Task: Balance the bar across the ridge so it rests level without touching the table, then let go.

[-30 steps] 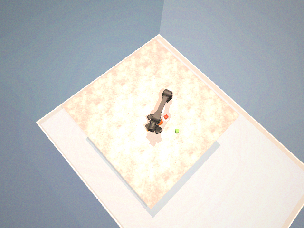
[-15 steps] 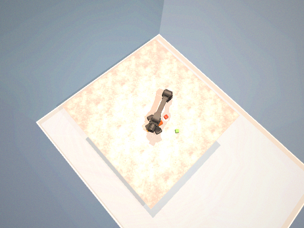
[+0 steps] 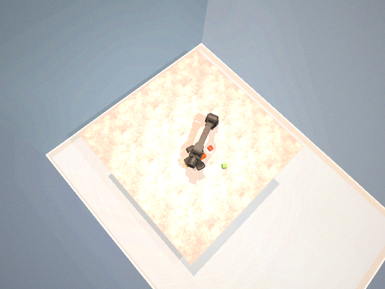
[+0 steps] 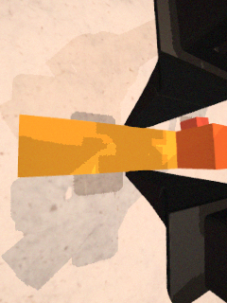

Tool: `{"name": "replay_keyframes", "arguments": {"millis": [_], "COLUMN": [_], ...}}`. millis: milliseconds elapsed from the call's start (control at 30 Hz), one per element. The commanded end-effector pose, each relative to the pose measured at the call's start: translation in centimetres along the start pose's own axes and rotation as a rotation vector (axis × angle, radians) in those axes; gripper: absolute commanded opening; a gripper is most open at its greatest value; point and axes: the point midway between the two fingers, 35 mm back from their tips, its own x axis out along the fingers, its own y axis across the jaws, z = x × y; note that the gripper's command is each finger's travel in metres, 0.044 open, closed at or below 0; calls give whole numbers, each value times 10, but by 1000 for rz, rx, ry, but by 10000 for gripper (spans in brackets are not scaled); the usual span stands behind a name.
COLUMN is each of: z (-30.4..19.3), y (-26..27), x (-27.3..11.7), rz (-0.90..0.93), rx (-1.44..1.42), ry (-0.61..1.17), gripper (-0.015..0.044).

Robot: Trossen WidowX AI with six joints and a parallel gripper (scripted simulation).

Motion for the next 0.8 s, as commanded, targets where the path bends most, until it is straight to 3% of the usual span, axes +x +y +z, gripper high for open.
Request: {"name": "replay_keyframes", "arguments": {"millis": [0,767], "z": [1,1], "y": [0,0], "x": [-1,1], "rz": [1,1], "rx": [4,4], "ry": [-6,-6], "gripper": [0,0]}}
